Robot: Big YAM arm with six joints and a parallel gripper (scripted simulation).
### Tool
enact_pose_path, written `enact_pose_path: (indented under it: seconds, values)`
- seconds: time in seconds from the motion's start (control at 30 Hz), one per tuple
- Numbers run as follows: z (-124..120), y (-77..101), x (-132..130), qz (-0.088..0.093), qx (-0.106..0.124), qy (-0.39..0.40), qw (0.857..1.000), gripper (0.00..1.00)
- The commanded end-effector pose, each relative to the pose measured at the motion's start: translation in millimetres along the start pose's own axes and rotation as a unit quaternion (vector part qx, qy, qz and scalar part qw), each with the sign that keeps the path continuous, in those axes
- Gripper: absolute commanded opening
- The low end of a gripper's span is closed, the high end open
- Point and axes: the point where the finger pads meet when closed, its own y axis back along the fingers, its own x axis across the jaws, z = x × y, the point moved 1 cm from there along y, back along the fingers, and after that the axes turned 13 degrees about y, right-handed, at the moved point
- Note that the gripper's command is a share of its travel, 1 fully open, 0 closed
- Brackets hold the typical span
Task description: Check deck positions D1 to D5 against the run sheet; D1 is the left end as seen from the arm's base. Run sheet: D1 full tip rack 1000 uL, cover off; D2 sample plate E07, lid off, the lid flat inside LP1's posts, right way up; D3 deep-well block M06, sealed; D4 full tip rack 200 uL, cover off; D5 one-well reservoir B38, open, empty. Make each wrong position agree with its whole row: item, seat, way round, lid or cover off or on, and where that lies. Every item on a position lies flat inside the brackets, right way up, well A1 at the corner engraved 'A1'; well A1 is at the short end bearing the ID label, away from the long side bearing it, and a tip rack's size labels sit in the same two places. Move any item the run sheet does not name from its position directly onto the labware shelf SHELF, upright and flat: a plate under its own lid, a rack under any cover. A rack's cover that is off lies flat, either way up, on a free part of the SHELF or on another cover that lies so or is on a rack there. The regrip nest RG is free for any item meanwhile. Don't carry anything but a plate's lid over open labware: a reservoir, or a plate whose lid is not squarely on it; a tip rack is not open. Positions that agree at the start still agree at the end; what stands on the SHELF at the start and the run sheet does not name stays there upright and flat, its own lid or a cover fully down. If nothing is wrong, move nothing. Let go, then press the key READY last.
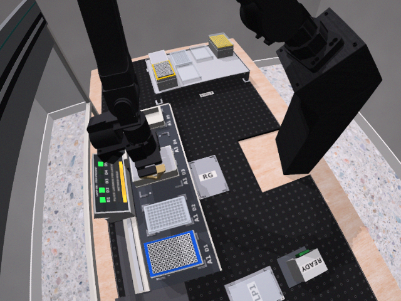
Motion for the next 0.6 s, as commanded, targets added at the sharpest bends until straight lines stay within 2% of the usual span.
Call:
enact_pose_path:
  seconds: [0.0,0.1,0.13,0.17,0.2,0.4,0.57]
  values:
    - [10.2,-4.9,-8.8,-0.008,-0.013,-0.003,1.0,0.0]
    - [10.3,-6.6,-8.9,-0.008,-0.013,-0.003,1.0,0.0]
    - [25.4,4.6,-5.6,-0.006,-0.034,-0.003,0.999,0.0]
    - [15.9,-6.3,-0.9,-0.002,-0.02,0.001,1.0,0.0]
    - [13.0,-10.3,-1.7,-0.002,-0.016,0.002,1.0,0.0]
    - [5.3,-21.8,-7.3,-0.007,-0.009,-0.002,1.0,0.0]
    - [8.8,-29.9,-6.9,-0.006,-0.012,-0.002,1.0,0.0]
